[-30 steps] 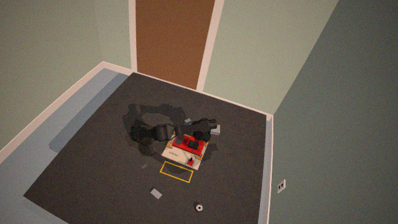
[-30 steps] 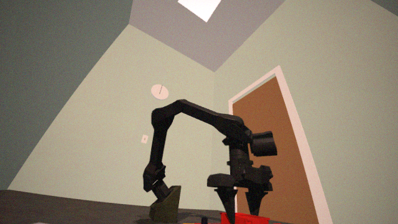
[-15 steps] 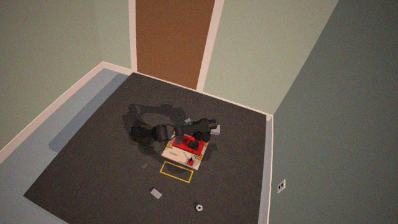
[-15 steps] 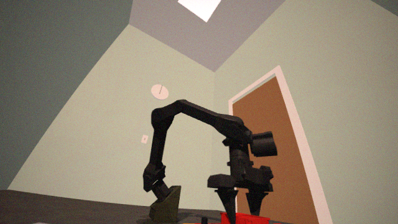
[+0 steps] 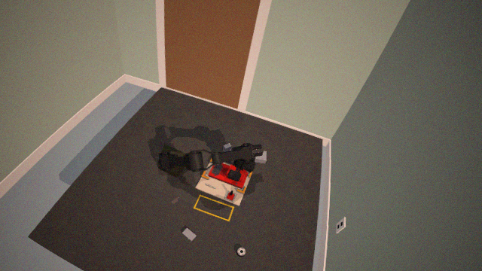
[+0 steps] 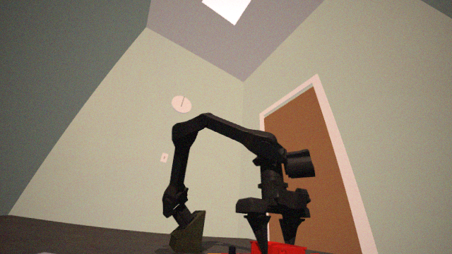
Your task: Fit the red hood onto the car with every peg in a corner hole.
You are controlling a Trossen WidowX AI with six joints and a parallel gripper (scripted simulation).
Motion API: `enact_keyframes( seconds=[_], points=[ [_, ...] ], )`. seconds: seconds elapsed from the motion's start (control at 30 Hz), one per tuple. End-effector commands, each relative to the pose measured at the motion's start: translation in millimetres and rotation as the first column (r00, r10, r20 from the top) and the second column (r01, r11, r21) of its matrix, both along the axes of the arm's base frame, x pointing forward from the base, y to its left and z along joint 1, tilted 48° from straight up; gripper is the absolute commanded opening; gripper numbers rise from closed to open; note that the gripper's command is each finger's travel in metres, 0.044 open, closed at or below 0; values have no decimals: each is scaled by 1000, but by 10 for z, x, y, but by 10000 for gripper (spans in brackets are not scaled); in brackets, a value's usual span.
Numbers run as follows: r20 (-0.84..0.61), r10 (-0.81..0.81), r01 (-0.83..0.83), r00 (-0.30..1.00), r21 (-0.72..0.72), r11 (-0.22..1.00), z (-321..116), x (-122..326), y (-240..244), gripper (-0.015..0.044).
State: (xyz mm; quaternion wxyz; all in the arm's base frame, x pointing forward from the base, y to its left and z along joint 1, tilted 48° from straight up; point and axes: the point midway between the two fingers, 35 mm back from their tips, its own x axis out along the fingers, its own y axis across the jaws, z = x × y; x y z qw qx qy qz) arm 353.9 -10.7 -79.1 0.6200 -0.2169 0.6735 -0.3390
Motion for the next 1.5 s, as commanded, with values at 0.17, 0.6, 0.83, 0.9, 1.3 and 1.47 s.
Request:
enact_keyframes(
  seconds=[0.17, 0.6, 0.83, 0.9, 1.3, 1.47],
  points=[
    [-3, -2, 2, 1000, 1, 1000, -11, -6, -4, 394],
    [-17, -14, 14, 1000, 1, 1000, 269, 90, 306, 440],
    [-24, -21, 21, 999, -2, 1000, 431, 114, 466, 440],
    [-24, -21, 21, 999, -2, 1000, 431, 114, 466, 440],
    [-24, -21, 21, 999, -2, 1000, 431, 114, 466, 440],
    [-24, -21, 21, 999, -2, 1000, 431, 114, 466, 440]
  ],
)
